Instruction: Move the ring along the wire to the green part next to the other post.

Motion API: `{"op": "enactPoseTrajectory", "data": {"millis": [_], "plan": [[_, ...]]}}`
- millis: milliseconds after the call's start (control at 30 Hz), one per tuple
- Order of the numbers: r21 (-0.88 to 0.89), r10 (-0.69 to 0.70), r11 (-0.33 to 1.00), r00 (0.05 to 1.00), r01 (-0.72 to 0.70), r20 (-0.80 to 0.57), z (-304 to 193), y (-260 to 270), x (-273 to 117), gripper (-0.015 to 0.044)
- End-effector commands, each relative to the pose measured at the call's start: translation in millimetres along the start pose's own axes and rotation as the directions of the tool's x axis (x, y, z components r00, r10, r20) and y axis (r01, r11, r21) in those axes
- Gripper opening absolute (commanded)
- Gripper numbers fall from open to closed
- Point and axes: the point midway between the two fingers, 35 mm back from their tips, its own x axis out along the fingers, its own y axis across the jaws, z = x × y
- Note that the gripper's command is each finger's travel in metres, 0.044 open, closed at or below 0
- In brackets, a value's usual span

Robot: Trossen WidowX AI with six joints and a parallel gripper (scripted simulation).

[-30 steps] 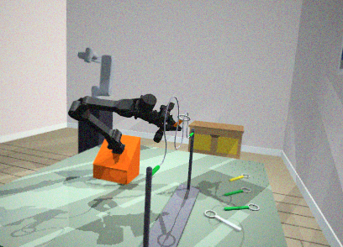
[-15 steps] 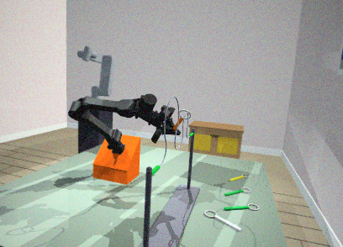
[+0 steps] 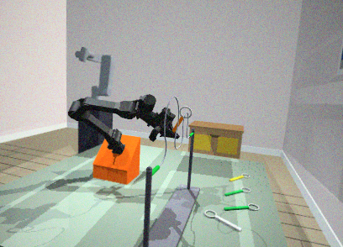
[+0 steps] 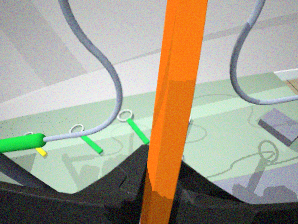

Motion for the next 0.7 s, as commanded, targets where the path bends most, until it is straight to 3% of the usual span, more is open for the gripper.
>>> {"op": "enactPoseTrajectory", "data": {"millis": [0,667], "plan": [[-0.068,-0.037,0.997,0.999,0.037,0.002,-3.3,-3.6,1.0,-0.015],[-0.431,-0.229,0.866,0.968,0.252,0.105,3.5,-30.7,0.6,-0.015]]}}
